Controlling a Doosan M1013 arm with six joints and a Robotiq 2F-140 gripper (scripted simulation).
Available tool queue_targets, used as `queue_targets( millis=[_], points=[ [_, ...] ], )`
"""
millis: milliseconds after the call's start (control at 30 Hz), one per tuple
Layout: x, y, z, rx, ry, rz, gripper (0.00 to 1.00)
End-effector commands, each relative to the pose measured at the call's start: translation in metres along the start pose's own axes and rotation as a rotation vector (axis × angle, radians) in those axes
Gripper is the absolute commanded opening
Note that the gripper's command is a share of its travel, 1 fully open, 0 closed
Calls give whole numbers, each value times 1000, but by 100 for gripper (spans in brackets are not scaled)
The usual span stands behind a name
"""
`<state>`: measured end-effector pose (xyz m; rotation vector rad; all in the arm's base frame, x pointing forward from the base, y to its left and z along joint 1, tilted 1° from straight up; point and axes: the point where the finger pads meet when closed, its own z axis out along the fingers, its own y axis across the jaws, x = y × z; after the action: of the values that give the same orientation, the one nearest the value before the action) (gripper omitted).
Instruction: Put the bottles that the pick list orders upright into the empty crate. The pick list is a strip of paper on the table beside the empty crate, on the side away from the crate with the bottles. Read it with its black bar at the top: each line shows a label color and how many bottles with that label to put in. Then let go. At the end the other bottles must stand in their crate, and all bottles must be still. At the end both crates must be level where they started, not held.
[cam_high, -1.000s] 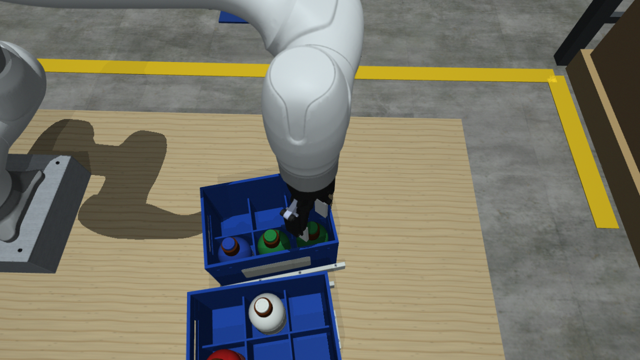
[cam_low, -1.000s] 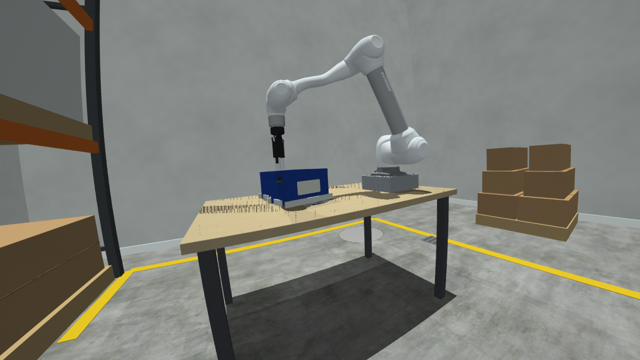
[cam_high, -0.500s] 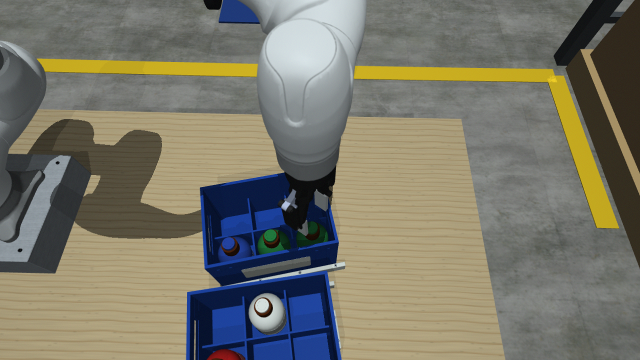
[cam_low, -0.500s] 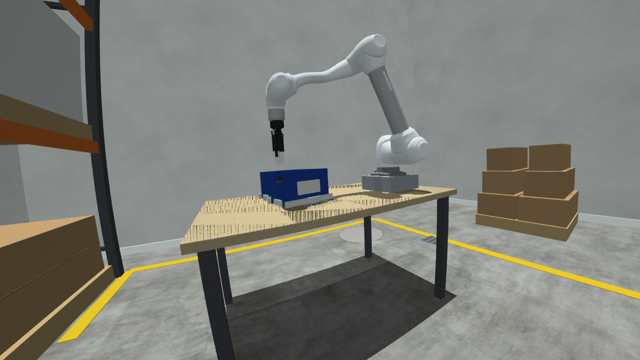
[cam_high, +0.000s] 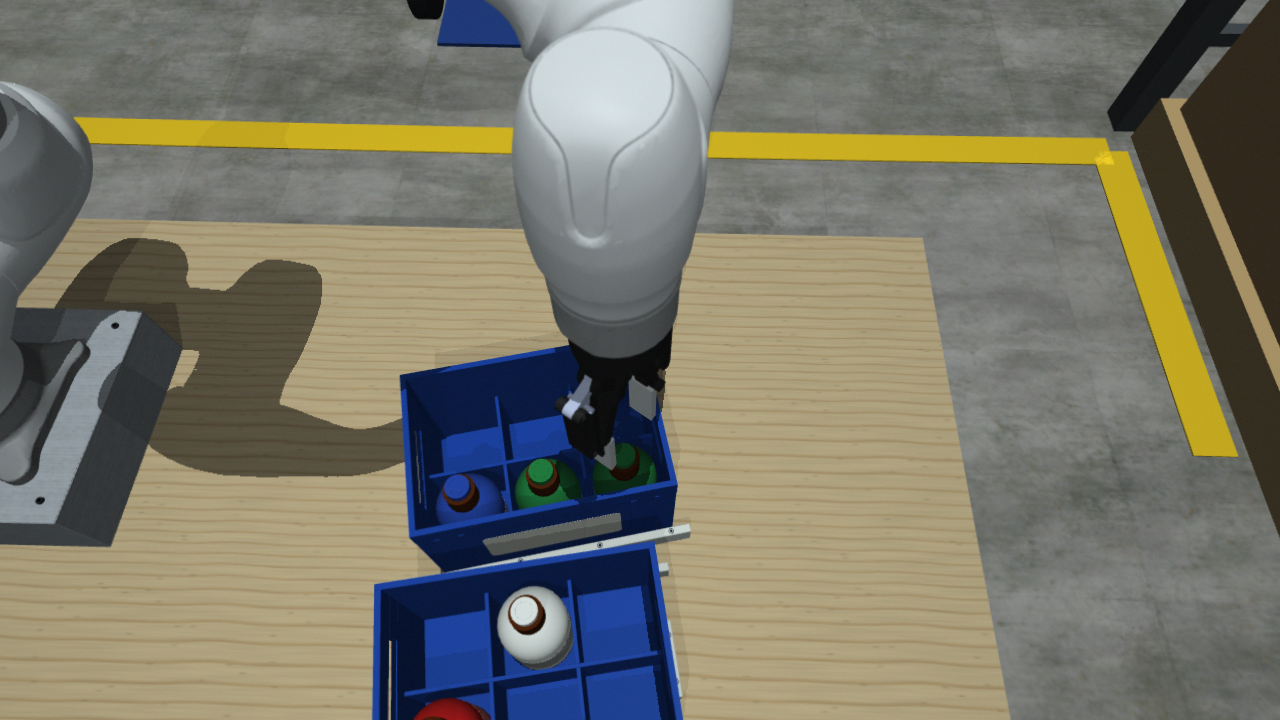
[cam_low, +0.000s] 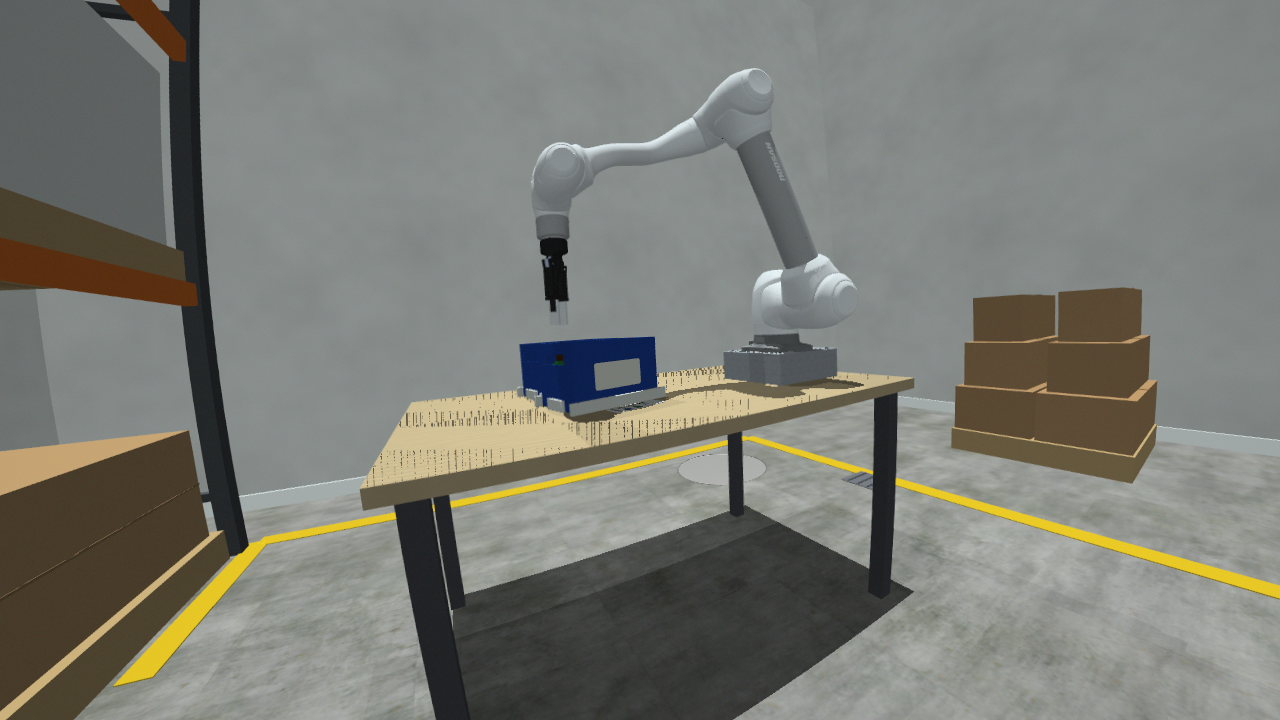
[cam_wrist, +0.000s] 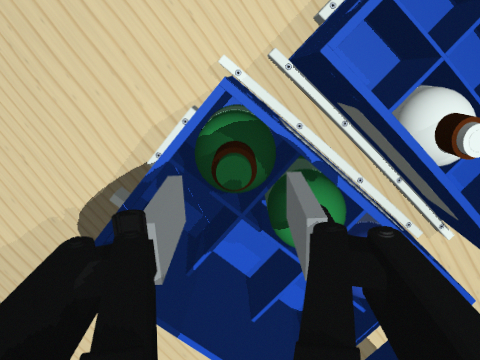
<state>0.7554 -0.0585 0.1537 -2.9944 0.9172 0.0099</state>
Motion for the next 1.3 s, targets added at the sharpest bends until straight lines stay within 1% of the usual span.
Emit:
queue_targets(
  millis=[0,767,1267],
  points=[
    [0,0,0,0,0,0,38],
    [-3,3,0,0,0,0,38],
    [5,78,0,0,0,0,38]
  ],
)
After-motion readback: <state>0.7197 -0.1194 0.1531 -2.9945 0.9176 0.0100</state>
